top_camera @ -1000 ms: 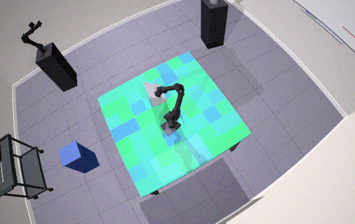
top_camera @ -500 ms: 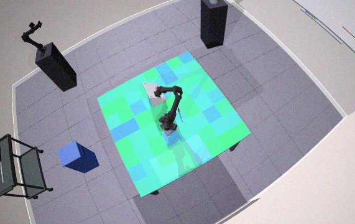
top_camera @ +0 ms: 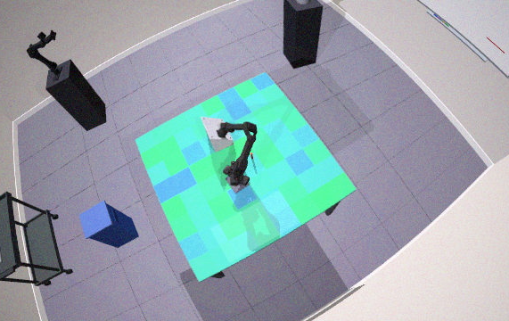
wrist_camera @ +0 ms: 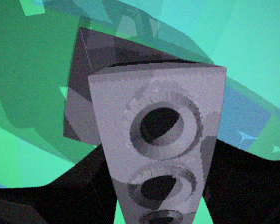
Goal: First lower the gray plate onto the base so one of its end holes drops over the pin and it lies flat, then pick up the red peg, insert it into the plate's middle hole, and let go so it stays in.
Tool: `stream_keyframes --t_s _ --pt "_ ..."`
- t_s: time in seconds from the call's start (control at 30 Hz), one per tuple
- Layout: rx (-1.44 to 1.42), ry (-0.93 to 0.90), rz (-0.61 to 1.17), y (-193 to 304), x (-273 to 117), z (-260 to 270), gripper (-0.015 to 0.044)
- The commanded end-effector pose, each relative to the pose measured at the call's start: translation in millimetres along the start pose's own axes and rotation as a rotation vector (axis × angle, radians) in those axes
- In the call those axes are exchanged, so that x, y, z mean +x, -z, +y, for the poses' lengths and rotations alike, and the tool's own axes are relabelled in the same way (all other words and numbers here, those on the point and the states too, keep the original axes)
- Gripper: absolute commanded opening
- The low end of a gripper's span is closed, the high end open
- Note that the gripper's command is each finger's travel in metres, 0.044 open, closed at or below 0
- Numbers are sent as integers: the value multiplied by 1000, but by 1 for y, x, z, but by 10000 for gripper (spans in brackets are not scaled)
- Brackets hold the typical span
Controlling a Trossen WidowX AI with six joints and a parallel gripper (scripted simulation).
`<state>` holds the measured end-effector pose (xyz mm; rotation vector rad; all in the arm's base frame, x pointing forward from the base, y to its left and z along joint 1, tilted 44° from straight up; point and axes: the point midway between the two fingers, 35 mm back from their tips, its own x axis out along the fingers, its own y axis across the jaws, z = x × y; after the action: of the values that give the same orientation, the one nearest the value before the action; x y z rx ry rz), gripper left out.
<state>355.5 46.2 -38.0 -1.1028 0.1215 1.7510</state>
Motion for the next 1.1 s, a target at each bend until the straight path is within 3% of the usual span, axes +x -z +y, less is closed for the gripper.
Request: stream_keyframes --t_s 0.0,1.07 --pt "-1 0 3 1 -1 1 0" --pt "-1 1 2 3 32 2 0"
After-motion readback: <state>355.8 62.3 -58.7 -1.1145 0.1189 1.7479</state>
